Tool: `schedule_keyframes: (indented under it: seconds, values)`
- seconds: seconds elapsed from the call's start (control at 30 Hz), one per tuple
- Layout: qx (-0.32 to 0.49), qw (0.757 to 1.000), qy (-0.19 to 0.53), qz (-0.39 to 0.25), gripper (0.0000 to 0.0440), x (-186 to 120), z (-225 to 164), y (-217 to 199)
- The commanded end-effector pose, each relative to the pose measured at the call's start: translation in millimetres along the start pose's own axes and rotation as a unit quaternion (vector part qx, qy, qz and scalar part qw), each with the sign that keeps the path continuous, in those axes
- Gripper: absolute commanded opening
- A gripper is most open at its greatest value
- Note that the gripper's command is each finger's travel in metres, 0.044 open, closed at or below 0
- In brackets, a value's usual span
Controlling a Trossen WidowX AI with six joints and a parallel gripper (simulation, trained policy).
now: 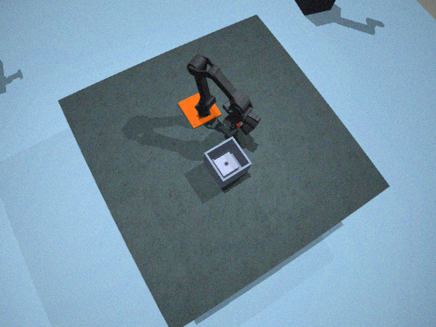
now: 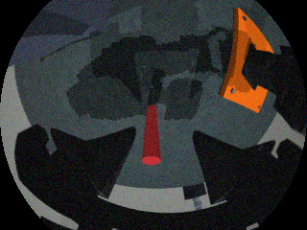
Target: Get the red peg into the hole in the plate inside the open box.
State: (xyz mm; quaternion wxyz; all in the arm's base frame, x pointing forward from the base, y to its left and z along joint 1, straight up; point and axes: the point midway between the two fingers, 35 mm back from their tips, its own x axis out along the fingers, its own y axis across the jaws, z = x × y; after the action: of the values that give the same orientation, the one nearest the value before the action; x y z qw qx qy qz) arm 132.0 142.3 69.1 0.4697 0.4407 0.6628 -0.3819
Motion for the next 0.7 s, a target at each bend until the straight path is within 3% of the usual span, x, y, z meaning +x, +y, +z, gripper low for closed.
schedule_keyframes:
  seconds: [0.0,0.3,0.67]
  values:
    - [-0.009,1.000,-0.006,-0.002,0.0228,6.8,3.0,2.0]
    - [-0.039,0.999,-0.002,0.005,0.0000,6.4,-0.7,10.5]
    - [-0.061,0.995,0.050,0.063,0.0000,-25.3,-21.7,22.8]
